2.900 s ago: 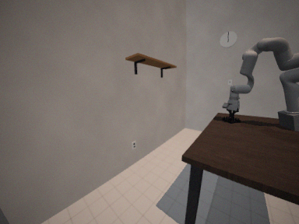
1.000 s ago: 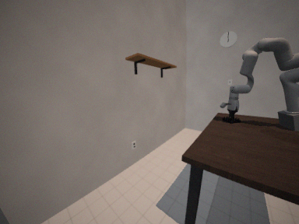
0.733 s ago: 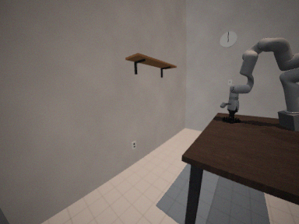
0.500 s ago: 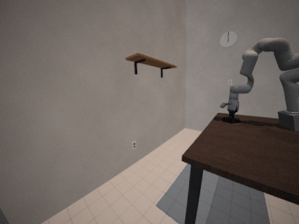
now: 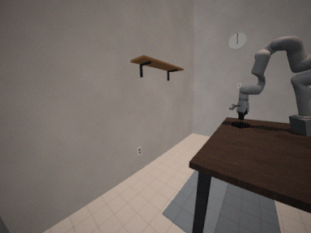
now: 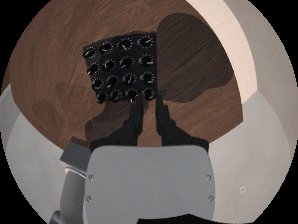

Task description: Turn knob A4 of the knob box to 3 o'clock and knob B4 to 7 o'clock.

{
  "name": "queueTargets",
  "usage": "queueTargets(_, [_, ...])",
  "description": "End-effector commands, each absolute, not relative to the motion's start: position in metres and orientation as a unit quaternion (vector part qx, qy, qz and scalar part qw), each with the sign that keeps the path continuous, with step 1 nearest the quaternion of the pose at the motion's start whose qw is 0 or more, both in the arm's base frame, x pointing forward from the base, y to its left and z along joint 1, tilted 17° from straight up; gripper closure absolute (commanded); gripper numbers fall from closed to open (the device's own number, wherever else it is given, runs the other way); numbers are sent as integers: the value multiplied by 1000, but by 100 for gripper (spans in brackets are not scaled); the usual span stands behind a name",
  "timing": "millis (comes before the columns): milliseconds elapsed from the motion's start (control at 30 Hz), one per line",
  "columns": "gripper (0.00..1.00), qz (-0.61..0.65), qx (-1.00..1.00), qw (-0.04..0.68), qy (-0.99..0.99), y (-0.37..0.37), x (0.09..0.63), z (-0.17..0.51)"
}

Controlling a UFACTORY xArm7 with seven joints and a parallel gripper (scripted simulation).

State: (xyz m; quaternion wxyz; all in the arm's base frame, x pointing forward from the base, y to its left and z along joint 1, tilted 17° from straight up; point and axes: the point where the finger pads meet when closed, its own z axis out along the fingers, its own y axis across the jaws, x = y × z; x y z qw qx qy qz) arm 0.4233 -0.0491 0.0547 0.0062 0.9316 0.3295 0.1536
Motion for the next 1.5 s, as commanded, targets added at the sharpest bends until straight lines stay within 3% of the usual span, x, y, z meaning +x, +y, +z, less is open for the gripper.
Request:
queueTargets(0, [81, 149, 933, 10, 329, -50, 420, 67])
queueTargets(633, [81, 149, 931, 10, 333, -50, 420, 69])
queueTargets(1467, [81, 121, 751, 49, 648, -54, 413, 69])
